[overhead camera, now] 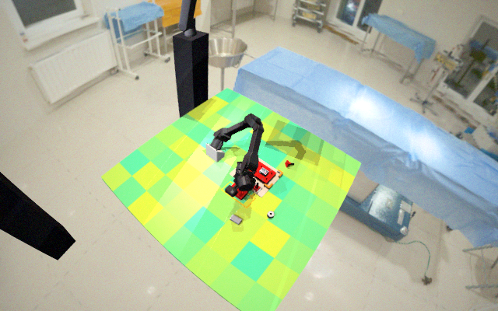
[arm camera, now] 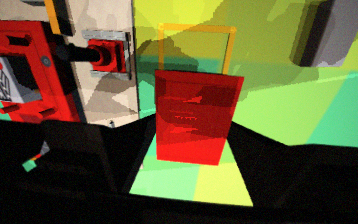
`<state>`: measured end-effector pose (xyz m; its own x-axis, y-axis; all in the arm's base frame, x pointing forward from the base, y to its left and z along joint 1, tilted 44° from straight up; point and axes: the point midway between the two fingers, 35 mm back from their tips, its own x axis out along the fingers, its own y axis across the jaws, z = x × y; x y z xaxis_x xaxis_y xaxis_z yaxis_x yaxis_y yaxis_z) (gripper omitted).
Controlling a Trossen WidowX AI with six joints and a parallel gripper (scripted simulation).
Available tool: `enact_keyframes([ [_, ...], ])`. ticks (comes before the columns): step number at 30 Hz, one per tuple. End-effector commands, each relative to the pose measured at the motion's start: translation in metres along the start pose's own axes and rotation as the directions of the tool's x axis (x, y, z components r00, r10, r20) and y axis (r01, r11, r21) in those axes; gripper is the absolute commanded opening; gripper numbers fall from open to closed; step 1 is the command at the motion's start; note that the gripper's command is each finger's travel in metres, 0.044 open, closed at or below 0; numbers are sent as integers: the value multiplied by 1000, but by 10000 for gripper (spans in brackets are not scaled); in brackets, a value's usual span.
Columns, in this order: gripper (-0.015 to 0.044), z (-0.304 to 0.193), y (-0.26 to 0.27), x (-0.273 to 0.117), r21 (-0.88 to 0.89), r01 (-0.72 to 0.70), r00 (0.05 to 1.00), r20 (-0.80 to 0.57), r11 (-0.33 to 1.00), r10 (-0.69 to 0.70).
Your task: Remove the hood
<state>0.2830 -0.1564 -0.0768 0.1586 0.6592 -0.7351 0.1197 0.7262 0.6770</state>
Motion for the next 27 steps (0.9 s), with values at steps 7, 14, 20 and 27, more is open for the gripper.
enact_keyframes([
  [7, 0, 0, 1, 8, 4, -4, 1000, 4, 1000, 4],
  [14, 0, -1, 1, 11, 4, -4, 1000, 4, 1000, 4],
  [20, 0, 0, 1, 13, 4, -4, 1000, 4, 1000, 4],
  [27, 0, 0, 1, 17, 4, -4, 1000, 4, 1000, 4],
])
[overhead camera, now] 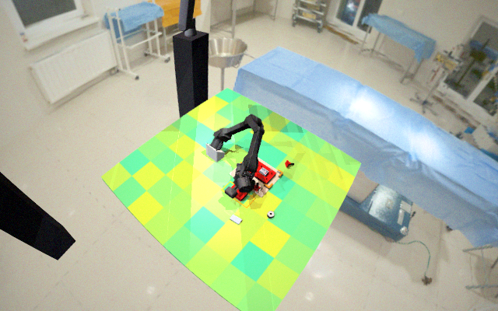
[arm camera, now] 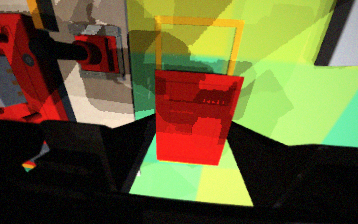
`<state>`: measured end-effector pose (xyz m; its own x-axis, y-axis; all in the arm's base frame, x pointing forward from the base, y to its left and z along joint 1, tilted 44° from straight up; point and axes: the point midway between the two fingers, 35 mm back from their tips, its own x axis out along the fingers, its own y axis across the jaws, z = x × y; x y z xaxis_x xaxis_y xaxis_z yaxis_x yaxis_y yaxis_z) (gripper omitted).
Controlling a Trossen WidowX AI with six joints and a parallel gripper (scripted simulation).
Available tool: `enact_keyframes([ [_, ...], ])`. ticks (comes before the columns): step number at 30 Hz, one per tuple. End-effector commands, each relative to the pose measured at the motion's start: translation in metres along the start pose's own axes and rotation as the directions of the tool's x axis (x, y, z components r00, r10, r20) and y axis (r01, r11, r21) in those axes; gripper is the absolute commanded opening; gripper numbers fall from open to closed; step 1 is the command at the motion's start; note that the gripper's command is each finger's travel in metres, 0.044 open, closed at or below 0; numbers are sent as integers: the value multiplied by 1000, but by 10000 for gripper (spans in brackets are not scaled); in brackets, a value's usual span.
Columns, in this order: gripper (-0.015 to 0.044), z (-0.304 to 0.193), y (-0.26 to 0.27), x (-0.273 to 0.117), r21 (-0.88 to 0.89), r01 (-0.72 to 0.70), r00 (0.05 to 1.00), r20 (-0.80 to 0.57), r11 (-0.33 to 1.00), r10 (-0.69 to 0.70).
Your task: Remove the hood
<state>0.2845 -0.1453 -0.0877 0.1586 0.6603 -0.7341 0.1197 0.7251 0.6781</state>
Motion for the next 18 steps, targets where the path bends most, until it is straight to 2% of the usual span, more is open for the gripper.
enact_keyframes([
  [1, 0, 1, 0, 2, 3, -3, 1000, 5, 1000, 3],
  [18, 0, 1, 1, 10, 3, -3, 1000, 5, 1000, 3],
])
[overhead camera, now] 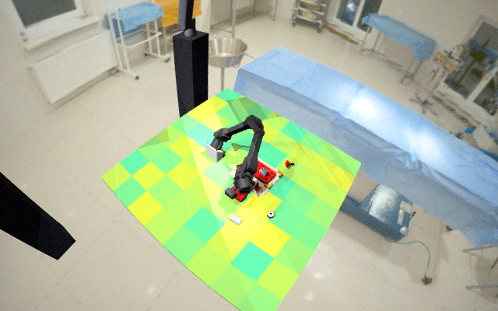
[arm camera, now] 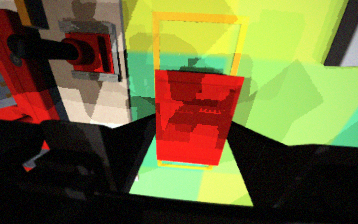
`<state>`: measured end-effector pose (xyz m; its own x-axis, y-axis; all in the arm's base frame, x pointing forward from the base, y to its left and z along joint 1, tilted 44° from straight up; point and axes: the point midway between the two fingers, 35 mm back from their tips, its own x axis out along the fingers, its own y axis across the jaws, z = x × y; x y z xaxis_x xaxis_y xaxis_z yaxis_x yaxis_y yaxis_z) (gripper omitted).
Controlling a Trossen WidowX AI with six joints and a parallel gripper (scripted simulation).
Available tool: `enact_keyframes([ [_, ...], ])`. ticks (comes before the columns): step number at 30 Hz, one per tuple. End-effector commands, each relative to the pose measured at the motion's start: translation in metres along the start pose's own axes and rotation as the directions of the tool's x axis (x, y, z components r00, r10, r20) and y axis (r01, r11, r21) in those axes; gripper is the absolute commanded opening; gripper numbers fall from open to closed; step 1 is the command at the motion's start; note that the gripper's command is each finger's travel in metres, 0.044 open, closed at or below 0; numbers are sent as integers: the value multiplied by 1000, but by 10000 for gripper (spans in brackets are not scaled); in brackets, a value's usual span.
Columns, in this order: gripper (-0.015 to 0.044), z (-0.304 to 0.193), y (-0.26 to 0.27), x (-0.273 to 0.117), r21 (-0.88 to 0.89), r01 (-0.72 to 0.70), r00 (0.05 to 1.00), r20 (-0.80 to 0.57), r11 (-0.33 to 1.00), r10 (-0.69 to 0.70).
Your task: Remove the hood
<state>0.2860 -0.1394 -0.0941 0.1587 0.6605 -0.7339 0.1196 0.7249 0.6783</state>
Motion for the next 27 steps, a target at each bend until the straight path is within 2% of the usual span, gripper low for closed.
enact_keyframes([
  [1, 0, 1, 0, 2, 3, -3, 1000, 5, 1000, 3],
  [7, 0, 1, 0, 5, 3, -3, 1000, 5, 1000, 3],
  [23, 420, 0, 0, 3, 0, 0, 1000, 0, 1000, 0],
  [24, 440, 0, 0, 1, 0, 0, 1000, 0, 1000, 0],
  [27, 440, 1, -1, -17, 1, 0, 1000, 2, 1000, 0],
])
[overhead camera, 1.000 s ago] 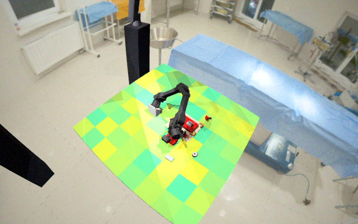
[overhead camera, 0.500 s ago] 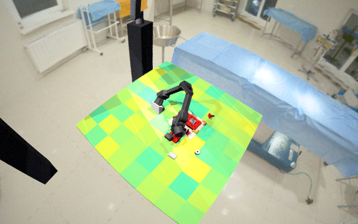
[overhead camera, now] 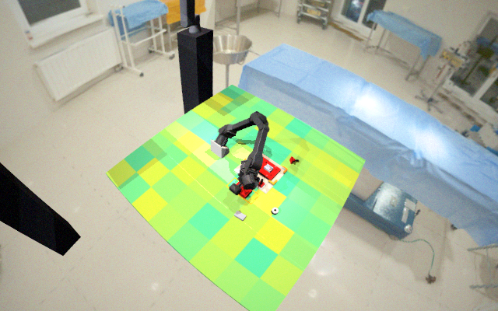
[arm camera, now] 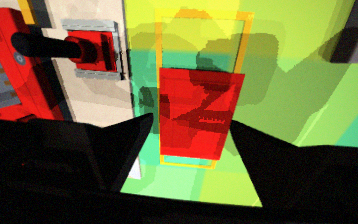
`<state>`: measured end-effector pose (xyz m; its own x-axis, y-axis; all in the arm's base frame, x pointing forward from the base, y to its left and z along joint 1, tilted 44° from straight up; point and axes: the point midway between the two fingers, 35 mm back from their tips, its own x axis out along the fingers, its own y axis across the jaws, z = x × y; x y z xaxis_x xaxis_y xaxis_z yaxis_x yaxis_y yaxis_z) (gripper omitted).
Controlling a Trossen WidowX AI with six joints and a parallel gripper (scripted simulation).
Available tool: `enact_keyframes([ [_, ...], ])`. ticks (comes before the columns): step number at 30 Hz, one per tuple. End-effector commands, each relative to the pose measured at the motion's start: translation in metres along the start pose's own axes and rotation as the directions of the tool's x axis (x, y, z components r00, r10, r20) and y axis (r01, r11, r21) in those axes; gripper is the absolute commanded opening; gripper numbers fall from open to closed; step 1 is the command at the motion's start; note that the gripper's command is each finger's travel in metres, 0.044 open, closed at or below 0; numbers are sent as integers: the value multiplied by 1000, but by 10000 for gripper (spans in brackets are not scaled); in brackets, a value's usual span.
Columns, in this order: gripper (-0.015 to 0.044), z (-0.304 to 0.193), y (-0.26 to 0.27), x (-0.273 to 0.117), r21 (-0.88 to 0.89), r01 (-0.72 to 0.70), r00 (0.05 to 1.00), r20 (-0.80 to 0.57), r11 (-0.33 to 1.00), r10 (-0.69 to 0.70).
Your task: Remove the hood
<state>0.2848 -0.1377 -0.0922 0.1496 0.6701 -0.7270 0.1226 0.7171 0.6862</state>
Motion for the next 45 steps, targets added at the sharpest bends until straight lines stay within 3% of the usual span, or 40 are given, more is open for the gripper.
enact_keyframes([
  [1, 440, 3, -4, -26, -4, 11, 1000, 13, 1000, -11],
  [6, 440, 0, -3, -70, -3, 8, 1000, 16, 1000, -8],
  [45, 440, 0, -3, -70, -3, 8, 1000, 16, 1000, -8],
])
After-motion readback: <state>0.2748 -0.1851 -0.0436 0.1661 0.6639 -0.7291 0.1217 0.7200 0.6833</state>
